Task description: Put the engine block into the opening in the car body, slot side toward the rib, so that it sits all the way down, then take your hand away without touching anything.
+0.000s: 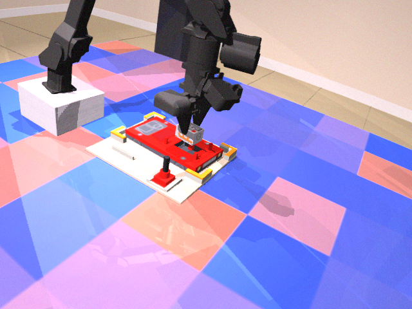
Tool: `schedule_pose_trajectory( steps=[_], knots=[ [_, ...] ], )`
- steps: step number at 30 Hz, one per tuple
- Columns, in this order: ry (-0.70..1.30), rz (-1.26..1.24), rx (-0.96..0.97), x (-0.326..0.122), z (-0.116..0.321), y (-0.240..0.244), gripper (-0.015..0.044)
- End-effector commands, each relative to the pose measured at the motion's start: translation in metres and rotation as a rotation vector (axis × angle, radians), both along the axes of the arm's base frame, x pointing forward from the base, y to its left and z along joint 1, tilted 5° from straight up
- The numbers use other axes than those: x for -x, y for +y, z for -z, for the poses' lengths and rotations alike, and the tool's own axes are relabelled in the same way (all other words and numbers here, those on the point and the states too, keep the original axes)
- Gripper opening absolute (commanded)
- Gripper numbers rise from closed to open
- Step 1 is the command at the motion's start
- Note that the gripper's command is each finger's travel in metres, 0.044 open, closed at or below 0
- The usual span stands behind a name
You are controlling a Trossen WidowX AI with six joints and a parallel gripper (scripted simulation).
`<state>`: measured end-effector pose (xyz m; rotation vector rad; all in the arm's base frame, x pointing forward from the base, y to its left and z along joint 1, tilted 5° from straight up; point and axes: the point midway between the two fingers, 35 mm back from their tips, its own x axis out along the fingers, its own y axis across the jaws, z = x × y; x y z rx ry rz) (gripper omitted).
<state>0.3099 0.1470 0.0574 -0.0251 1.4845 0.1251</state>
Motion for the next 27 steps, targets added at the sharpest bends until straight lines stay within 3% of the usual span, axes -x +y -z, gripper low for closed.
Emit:
schedule_pose_trajectory(
  steps=[1, 16, 27],
  knots=[
    [-0.006, 0.006, 0.003, -0.0008, -0.0009, -0.0005, 0.0160],
    [-0.020, -0.193, 0.020, -0.0020, -0.0020, -0.0010, 0.0160],
    [-0.006, 0.008, 0.002, -0.0020, -0.0019, -0.0009, 0.0160]
  ],
)
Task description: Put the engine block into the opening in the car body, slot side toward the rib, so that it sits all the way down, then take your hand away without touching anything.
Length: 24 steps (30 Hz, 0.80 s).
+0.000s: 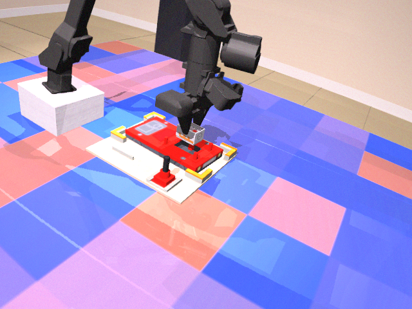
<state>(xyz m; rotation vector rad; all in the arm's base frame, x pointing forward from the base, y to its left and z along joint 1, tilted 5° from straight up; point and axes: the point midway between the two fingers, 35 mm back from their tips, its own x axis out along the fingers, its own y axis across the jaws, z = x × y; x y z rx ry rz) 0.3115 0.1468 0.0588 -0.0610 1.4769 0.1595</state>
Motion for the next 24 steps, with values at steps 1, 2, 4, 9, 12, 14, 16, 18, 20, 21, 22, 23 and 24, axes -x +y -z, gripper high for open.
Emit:
schedule_pose_trajectory(
  steps=[1, 2, 4, 9, 12, 14, 16, 18, 20, 21, 22, 23, 24],
  knots=[
    [0.002, 0.063, -0.001, -0.0003, -0.0004, -0.0007, 0.0160],
    [0.003, 0.078, -0.002, -0.0002, -0.0002, -0.0008, 0.0160],
    [0.005, 0.113, -0.005, 0.0000, 0.0004, -0.0009, 0.0160],
    [0.002, 0.063, -0.001, 0.0001, 0.0012, -0.0010, 0.0160],
    [-0.003, -0.005, 0.005, 0.0001, 0.0018, -0.0010, 0.0160],
    [-0.006, -0.059, 0.010, 0.0002, 0.0022, -0.0010, 0.0160],
    [-0.007, -0.072, 0.011, 0.0001, 0.0026, -0.0009, 0.0160],
    [-0.006, -0.059, 0.010, 0.0001, 0.0029, -0.0009, 0.0160],
    [-0.005, -0.038, 0.008, 0.0001, 0.0032, -0.0008, 0.0160],
    [-0.004, -0.025, 0.007, 0.0001, 0.0034, -0.0008, 0.0160],
    [-0.003, -0.012, 0.006, 0.0000, 0.0036, -0.0008, 0.0160],
    [-0.002, -0.001, 0.005, 0.0000, 0.0038, -0.0008, 0.0160],
    [-0.002, 0.010, 0.004, 0.0000, 0.0040, -0.0008, 0.0160]
  ],
)
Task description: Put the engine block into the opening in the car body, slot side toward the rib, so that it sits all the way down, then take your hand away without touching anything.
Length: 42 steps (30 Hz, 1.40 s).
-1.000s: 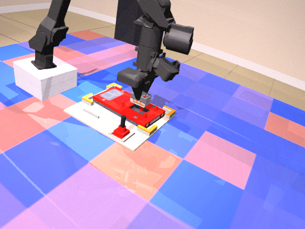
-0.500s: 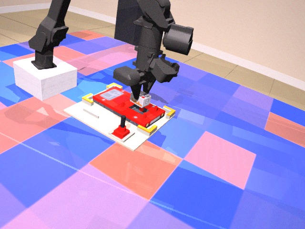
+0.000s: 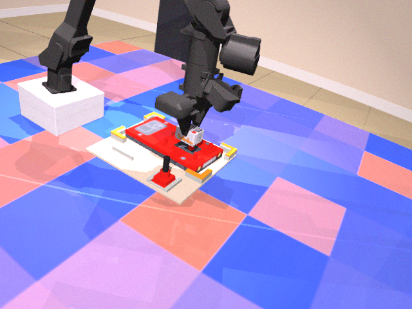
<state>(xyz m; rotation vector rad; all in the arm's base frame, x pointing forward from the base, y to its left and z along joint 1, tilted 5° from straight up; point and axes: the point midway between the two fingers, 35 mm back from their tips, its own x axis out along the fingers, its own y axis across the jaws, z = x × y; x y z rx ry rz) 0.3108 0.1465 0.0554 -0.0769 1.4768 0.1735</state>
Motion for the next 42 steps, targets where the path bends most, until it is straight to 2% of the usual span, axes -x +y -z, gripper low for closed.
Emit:
schedule_pose_trajectory(
  steps=[1, 42],
  knots=[
    [-0.001, 0.035, 0.001, -0.0007, 0.0008, -0.0004, 0.0160],
    [-0.003, 0.017, 0.003, -0.0014, 0.0087, 0.0001, 0.0160]
  ],
)
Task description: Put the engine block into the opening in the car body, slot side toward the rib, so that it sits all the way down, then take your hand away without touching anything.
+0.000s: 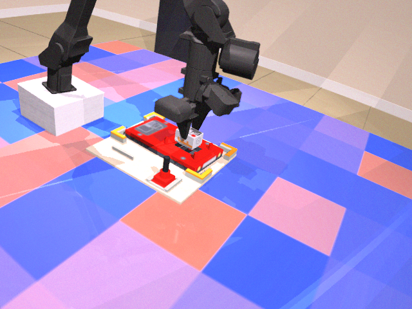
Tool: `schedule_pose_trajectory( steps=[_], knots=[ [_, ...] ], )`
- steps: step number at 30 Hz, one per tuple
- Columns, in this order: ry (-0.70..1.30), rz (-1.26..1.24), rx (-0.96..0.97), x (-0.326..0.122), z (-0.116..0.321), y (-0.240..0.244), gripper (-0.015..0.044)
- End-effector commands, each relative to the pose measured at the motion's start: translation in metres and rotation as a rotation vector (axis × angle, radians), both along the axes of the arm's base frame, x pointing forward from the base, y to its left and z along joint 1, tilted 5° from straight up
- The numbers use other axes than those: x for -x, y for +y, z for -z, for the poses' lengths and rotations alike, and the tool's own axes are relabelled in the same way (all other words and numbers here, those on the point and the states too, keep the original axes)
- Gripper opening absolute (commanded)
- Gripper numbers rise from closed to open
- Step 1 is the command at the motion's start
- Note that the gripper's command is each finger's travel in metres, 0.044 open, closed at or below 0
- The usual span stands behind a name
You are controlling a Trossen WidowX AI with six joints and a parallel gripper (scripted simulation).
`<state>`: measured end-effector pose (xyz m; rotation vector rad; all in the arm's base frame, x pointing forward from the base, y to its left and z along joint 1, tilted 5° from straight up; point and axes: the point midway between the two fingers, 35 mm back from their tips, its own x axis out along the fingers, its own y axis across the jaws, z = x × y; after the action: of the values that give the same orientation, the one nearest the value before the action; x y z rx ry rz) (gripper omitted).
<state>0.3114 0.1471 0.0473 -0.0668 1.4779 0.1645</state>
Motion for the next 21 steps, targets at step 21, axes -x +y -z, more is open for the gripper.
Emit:
schedule_pose_trajectory(
  steps=[21],
  knots=[
    [-0.004, 0.001, 0.004, -0.0011, 0.0046, -0.0001, 0.0160]
  ],
)
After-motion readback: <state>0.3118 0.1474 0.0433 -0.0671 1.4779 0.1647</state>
